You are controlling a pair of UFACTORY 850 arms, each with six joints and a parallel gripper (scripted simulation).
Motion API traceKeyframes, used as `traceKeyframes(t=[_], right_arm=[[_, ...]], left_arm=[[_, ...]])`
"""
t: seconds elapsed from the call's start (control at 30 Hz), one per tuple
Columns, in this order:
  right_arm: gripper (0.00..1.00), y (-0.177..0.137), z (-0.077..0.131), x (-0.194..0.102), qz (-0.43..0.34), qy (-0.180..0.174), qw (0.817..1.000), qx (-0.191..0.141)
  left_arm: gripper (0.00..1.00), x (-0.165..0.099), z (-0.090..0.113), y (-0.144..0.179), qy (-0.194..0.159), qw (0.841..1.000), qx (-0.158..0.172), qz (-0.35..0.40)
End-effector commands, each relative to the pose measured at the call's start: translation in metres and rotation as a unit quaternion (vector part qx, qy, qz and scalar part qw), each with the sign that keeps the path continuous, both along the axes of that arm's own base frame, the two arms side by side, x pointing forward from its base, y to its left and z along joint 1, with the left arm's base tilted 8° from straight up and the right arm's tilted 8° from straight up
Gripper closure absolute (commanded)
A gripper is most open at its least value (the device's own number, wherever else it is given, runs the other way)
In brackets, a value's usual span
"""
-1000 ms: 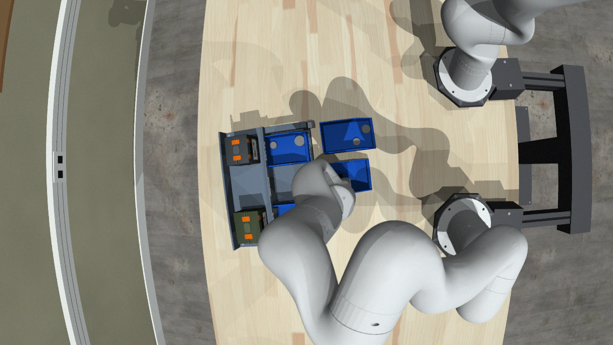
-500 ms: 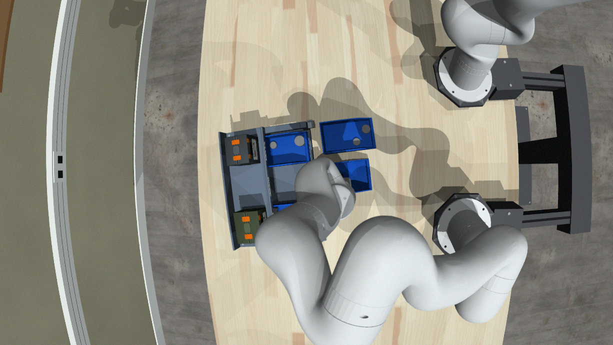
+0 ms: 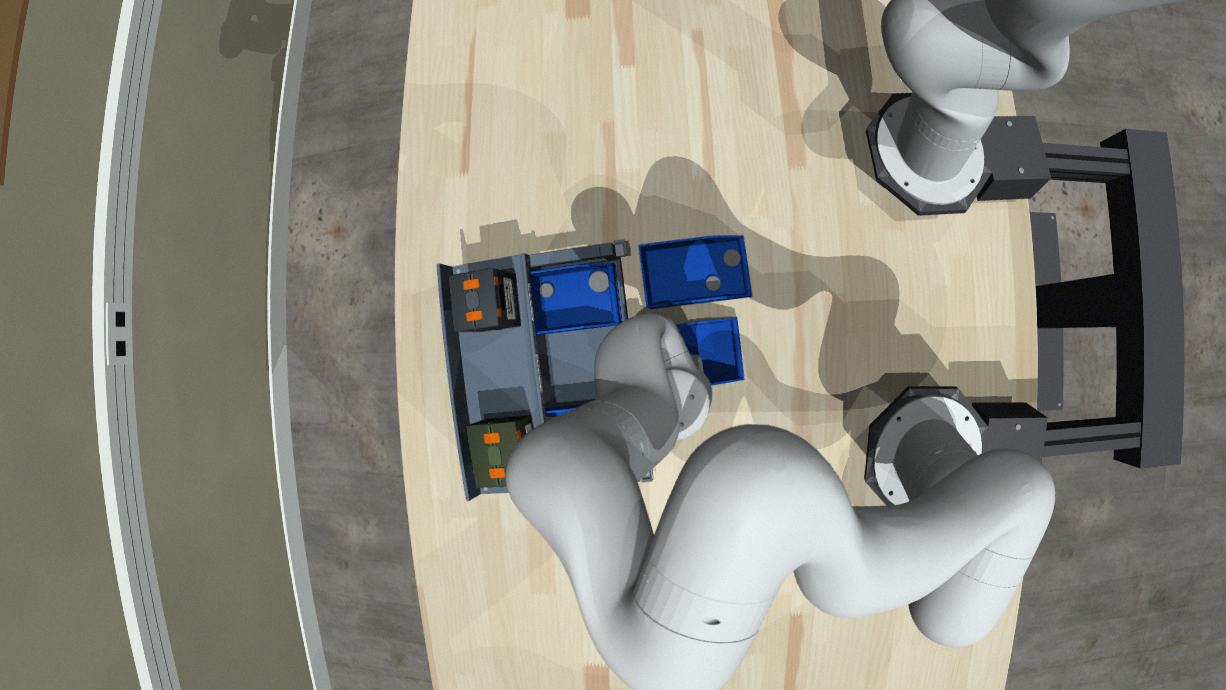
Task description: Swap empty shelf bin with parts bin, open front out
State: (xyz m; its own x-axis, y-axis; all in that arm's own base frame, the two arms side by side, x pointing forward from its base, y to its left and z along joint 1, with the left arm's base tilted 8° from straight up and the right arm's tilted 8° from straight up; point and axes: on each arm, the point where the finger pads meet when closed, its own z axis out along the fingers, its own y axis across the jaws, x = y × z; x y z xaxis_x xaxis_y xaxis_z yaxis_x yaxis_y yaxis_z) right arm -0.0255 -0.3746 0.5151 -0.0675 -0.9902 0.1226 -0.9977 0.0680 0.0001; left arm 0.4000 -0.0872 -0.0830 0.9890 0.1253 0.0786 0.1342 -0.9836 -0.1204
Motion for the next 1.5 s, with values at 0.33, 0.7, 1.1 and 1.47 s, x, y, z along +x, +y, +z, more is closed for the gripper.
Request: traceKeyframes(t=[0.33,0.7,1.1,1.47], right_arm=[[0.0,-0.0003,0.001,0.0,0.0,0.0,1.0,-0.001],[0.0,-0.0003,0.001,0.0,0.0,0.0,1.0,-0.001],[0.0,-0.0003,0.001,0.0,0.0,0.0,1.0,-0.001],[0.0,-0.0003,0.001,0.0,0.0,0.0,1.0,-0.001]], left_arm=[[0.73,0.0006,-0.001,0.0,-0.001,1.0,0.0,0.0],[1.0,0.0006,-0.001,0.0,-0.001,1.0,0.0,0.0],[1.0,0.0006,-0.001,0.0,-0.001,1.0,0.0,0.0],[1.0,0.0006,-0.001,0.0,-0.001,1.0,0.0,0.0]])
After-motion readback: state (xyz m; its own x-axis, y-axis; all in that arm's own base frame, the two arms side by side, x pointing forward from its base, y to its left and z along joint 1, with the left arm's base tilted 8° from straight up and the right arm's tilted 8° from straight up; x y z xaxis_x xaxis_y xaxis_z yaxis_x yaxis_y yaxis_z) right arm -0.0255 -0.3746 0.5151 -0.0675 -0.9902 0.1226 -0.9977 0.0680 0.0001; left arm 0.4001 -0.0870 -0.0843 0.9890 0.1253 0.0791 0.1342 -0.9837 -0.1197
